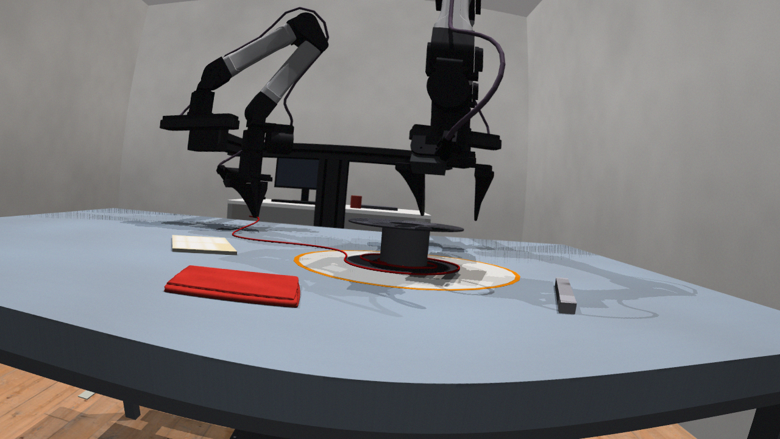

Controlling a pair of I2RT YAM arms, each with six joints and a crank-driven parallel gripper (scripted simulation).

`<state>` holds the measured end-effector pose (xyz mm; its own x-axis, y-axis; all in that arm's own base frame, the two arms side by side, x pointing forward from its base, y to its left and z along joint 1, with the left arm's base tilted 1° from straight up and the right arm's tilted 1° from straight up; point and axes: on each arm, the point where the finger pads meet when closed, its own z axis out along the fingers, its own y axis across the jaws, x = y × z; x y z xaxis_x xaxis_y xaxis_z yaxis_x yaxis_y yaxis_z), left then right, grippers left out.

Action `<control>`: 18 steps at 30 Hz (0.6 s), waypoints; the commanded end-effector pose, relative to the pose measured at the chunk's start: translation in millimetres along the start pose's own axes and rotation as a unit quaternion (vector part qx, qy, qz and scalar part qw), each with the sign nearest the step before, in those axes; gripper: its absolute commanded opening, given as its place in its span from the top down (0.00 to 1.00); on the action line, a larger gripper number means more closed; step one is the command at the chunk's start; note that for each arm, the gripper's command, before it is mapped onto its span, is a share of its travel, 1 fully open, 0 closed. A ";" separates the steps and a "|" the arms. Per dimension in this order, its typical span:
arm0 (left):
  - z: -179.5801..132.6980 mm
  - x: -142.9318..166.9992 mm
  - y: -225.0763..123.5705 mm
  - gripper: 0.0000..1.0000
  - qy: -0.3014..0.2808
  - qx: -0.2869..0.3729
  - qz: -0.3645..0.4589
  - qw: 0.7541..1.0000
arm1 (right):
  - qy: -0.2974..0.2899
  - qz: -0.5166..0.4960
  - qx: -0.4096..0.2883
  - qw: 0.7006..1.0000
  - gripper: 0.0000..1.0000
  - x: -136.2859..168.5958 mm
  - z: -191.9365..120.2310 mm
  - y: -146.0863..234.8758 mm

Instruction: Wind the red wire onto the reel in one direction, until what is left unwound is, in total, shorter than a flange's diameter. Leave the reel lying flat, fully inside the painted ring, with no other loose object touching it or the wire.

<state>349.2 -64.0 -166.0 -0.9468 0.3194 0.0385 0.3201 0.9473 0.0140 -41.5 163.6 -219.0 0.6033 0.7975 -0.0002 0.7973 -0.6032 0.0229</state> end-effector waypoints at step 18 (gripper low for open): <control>-27.7 -13.6 0.7 0.07 -0.022 0.001 0.005 1.000 | 0.000 -0.010 0.005 1.000 1.00 -1.0 -0.5 -4.4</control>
<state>348.5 -64.8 -165.3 -0.9453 0.3236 0.0406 0.3244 0.9458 0.0136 -41.5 163.6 -219.0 0.6034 0.7974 -0.0002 0.7972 -0.6032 0.0229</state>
